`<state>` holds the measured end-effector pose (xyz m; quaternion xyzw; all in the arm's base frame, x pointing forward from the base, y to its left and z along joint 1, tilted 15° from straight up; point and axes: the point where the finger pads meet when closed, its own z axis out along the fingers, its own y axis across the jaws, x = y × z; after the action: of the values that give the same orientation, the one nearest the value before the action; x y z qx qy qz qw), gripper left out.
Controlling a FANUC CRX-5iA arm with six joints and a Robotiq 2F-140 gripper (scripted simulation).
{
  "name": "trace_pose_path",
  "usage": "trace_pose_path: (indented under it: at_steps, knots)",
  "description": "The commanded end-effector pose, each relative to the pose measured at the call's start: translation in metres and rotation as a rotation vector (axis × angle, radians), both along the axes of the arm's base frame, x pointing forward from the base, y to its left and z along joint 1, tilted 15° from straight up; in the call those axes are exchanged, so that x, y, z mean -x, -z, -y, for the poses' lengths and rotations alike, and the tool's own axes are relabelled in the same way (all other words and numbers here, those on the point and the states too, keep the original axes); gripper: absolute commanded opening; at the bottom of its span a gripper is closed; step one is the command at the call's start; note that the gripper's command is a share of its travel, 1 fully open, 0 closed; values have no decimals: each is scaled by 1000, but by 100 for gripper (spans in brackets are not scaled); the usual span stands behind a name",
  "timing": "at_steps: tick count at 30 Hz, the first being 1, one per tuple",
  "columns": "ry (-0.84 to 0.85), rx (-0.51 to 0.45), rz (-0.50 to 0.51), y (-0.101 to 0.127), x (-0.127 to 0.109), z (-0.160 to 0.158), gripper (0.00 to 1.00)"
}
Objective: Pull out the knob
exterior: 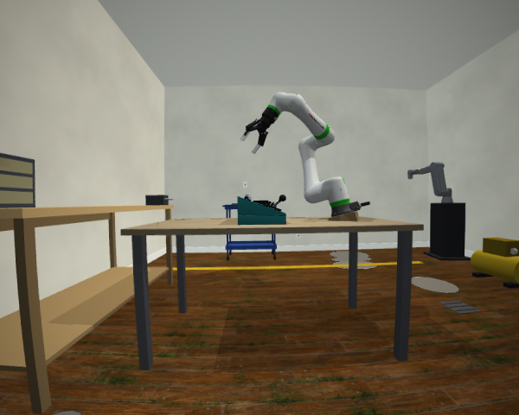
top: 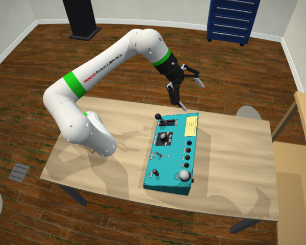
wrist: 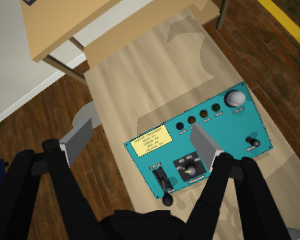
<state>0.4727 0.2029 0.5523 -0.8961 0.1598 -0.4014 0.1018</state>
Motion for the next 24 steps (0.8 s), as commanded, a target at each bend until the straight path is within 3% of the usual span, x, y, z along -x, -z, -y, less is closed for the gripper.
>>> trace_pose_path:
  at_steps: [1,11,13,24]
  knots:
    - [-63,47,45,25,25,-6,100]
    - [-63,47,45,25,25,-6,100]
    - [-121,91,82,54,51,-9,100]
    - [-121,91,82,54,51,-9,100]
